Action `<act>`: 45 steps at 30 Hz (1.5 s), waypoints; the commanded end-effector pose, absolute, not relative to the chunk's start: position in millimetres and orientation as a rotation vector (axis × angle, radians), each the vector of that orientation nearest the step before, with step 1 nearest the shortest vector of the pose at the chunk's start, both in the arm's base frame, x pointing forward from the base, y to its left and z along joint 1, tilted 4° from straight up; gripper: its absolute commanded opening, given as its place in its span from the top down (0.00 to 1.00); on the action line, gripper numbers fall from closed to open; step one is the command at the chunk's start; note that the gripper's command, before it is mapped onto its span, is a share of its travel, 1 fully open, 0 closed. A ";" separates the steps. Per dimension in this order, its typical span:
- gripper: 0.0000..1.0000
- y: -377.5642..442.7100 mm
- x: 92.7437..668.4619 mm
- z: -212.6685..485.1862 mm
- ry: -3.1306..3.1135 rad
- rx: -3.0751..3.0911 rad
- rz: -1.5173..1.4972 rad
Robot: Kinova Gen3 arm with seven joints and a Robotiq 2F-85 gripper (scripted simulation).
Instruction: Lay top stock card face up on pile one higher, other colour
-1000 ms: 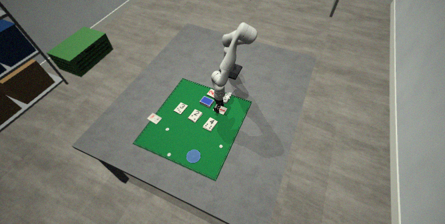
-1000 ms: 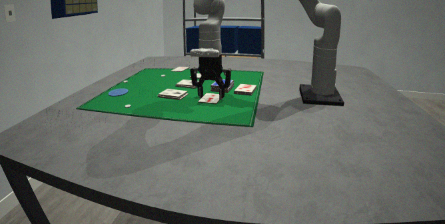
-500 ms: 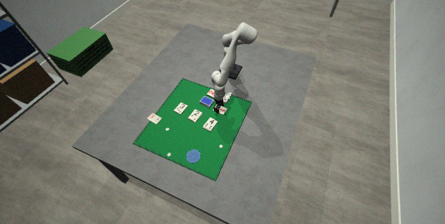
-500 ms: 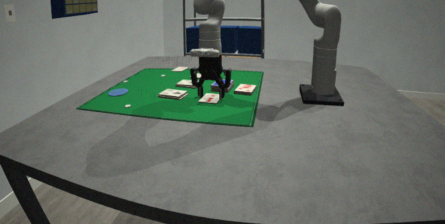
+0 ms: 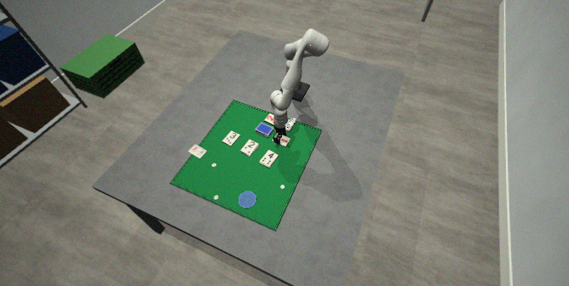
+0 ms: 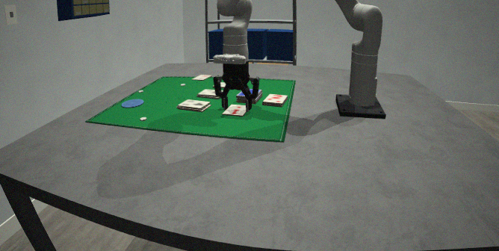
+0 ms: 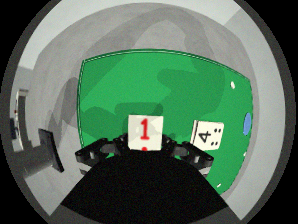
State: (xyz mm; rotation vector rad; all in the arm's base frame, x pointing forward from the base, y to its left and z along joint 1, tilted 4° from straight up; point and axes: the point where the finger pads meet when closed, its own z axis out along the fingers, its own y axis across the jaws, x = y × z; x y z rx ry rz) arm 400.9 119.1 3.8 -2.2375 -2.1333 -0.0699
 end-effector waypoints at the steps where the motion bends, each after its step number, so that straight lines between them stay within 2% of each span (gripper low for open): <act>1: 0.28 117.7 399.9 2.3 -2.134 -2.239 -0.069; 45: 0.28 116.2 401.8 42.7 -2.137 -2.237 -0.074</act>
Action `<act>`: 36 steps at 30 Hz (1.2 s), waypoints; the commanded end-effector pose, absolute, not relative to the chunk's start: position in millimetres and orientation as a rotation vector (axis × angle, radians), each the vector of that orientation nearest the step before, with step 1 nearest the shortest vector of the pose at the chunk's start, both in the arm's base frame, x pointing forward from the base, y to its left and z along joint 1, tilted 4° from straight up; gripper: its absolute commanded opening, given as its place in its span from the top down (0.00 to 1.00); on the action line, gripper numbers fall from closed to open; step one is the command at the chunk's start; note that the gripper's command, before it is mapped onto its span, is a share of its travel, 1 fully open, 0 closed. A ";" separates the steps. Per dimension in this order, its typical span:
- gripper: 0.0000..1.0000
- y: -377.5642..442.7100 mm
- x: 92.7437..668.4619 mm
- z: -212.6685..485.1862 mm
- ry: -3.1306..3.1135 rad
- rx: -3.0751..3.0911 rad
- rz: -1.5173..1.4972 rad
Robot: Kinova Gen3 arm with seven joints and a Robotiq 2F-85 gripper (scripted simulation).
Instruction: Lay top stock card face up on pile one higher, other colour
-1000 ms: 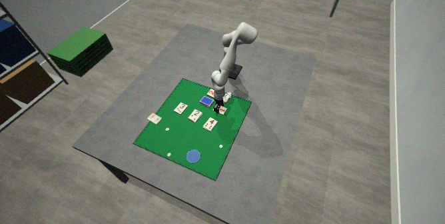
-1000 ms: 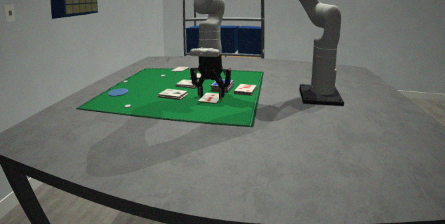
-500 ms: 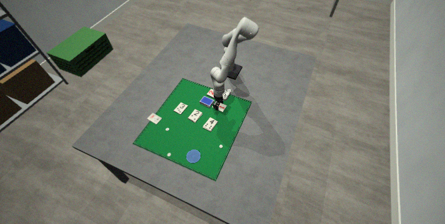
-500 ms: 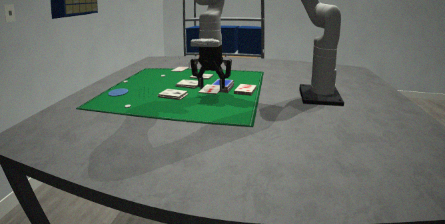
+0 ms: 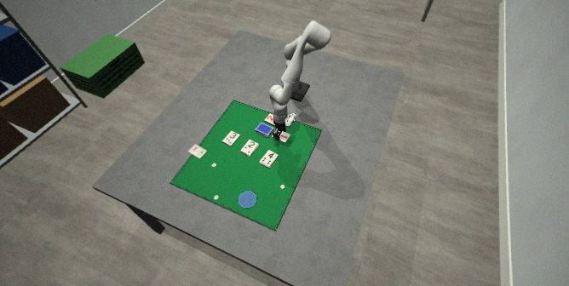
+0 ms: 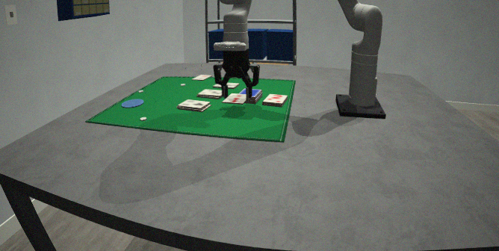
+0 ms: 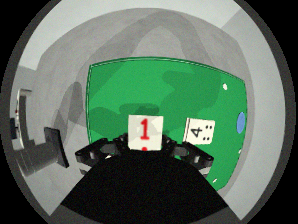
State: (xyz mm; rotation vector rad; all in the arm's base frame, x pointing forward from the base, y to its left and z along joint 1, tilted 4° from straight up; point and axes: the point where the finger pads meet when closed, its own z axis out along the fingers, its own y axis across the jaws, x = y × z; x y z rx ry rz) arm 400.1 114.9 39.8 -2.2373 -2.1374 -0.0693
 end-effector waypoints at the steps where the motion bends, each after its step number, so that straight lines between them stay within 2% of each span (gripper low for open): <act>1: 0.28 116.2 401.8 42.7 -2.137 -2.237 -0.074; 36: 0.28 112.2 407.3 43.3 -2.198 -2.180 -0.078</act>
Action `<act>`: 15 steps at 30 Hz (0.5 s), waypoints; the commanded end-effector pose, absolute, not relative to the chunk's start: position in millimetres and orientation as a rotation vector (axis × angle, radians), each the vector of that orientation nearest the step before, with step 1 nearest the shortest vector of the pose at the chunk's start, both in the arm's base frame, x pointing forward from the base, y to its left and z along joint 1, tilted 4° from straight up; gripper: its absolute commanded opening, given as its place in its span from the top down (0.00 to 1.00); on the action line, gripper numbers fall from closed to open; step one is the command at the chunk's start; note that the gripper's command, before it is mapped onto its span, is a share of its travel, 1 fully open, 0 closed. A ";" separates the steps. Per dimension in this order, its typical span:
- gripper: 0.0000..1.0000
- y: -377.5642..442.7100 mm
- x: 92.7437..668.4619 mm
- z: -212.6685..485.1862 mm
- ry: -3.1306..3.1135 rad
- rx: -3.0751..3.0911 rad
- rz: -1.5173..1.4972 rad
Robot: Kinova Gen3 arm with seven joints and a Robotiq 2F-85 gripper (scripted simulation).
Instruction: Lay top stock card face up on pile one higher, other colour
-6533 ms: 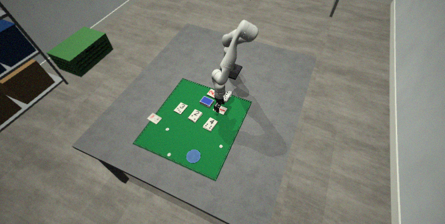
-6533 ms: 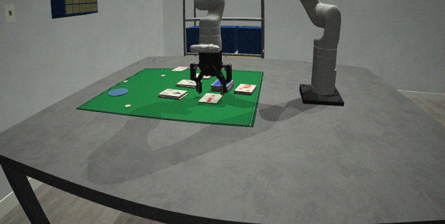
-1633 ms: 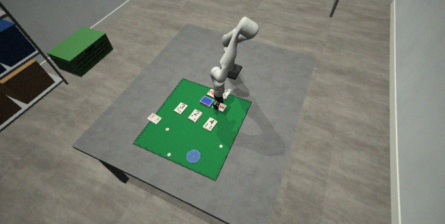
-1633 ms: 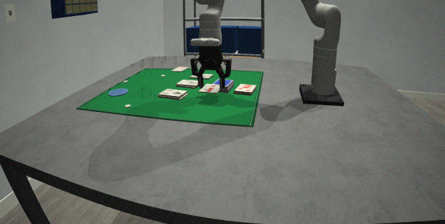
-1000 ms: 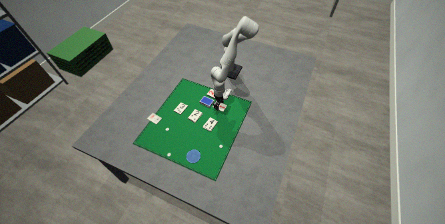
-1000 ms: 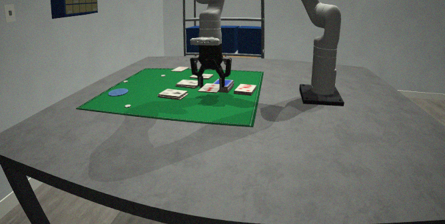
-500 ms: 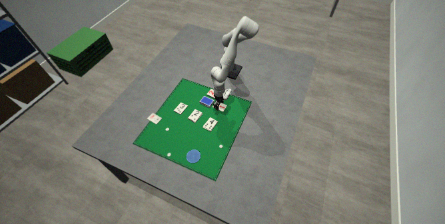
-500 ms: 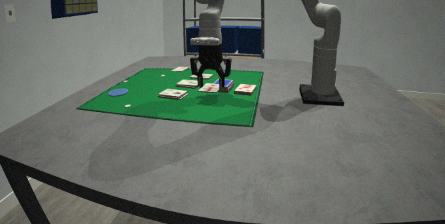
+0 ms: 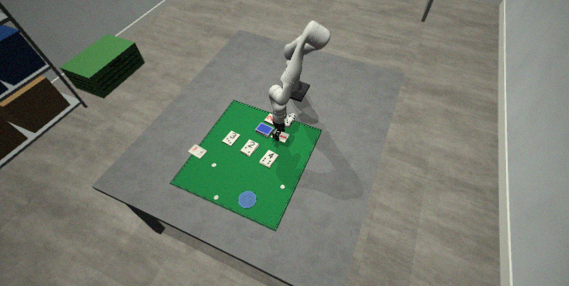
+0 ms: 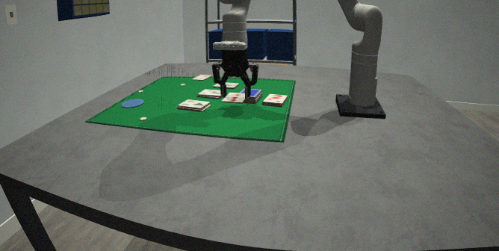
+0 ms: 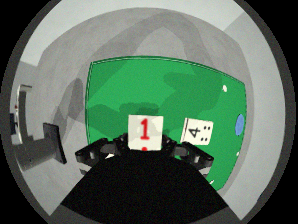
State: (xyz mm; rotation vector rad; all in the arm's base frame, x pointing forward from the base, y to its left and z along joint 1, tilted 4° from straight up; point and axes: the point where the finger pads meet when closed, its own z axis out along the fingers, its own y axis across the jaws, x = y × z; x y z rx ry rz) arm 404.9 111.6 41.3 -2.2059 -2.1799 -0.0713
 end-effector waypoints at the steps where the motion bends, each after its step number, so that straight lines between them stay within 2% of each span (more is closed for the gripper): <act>1: 0.28 111.7 407.8 43.3 -2.205 -2.174 -0.079; 15: 0.28 102.6 416.5 43.8 -2.319 -2.055 -0.082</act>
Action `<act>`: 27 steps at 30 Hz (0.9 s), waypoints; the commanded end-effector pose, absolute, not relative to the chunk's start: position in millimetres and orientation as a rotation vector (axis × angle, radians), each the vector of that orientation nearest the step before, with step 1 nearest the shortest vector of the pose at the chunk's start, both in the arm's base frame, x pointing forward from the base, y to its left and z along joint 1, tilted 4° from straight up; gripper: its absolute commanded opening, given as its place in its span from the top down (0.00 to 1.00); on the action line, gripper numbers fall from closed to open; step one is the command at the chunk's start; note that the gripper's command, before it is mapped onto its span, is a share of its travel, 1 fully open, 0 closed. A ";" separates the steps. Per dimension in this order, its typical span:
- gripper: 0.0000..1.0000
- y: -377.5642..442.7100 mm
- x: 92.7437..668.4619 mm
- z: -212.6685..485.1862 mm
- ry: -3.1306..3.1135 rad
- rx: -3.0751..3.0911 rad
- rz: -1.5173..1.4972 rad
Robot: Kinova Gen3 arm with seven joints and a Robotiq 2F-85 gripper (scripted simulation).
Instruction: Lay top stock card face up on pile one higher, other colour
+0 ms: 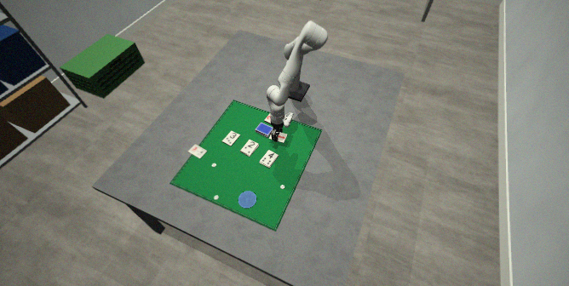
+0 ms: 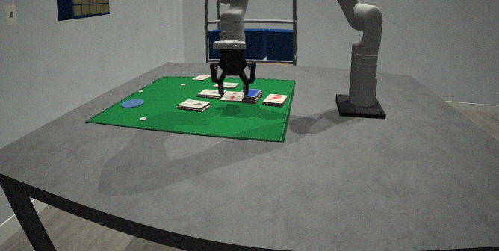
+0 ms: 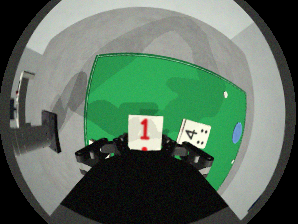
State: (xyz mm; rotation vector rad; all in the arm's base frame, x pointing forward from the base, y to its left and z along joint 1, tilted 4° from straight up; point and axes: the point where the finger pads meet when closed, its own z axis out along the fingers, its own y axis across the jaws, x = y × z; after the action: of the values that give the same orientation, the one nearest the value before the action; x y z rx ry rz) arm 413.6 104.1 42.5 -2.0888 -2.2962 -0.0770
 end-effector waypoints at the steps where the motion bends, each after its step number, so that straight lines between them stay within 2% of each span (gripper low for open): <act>1: 0.28 101.7 417.5 43.8 -2.332 -2.042 -0.082; 27: 0.28 68.8 449.0 45.4 -2.688 -1.563 -0.093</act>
State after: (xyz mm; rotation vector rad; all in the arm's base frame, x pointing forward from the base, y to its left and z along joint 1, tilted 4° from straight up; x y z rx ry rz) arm 443.9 75.4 45.3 -1.6169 -2.6619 -0.0876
